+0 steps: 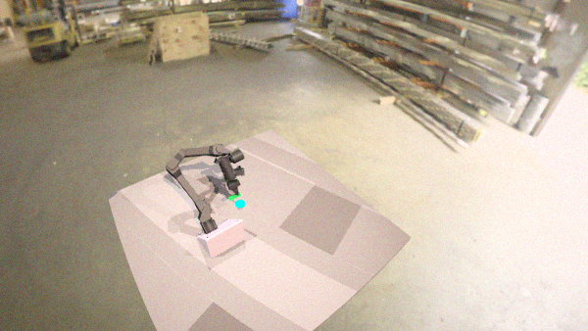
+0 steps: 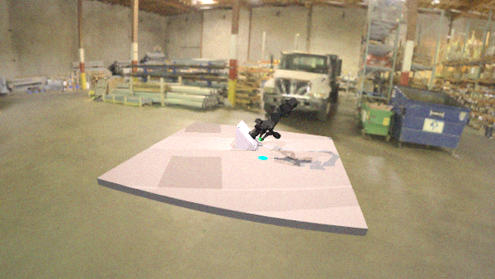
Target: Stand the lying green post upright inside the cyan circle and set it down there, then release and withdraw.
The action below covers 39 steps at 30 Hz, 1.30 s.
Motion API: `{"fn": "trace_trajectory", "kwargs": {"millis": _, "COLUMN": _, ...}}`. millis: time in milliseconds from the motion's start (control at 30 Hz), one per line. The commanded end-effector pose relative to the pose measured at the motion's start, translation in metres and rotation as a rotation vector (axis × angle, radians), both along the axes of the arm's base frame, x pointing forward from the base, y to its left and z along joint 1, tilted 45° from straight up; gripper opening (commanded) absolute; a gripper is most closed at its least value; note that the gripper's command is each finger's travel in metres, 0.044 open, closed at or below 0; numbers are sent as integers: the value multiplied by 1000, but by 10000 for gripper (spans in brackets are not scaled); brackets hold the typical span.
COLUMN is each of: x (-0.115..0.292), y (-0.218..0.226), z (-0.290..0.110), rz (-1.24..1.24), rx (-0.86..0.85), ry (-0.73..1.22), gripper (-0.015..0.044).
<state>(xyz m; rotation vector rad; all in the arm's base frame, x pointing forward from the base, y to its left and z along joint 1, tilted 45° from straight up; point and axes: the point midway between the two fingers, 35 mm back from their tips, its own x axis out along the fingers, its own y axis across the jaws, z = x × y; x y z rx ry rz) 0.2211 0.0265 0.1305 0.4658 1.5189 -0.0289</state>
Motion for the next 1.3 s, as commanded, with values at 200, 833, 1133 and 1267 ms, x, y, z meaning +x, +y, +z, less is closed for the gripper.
{"fn": "trace_trajectory", "kwargs": {"millis": 200, "x": -1, "y": 0, "z": -1, "rz": -15, "rx": -55, "ry": -46, "gripper": 23}}
{"fn": "trace_trajectory", "kwargs": {"millis": 833, "x": -1, "y": -1, "z": -3, "rz": -45, "rx": -140, "ry": -126, "gripper": 23}}
{"fn": "trace_trajectory", "kwargs": {"millis": 1133, "x": -1, "y": -1, "z": -4, "rz": -63, "rx": -175, "ry": -168, "gripper": 23}}
{"fn": "trace_trajectory", "kwargs": {"millis": 1267, "x": -1, "y": -1, "z": -4, "rz": -71, "rx": -189, "ry": -187, "gripper": 23}}
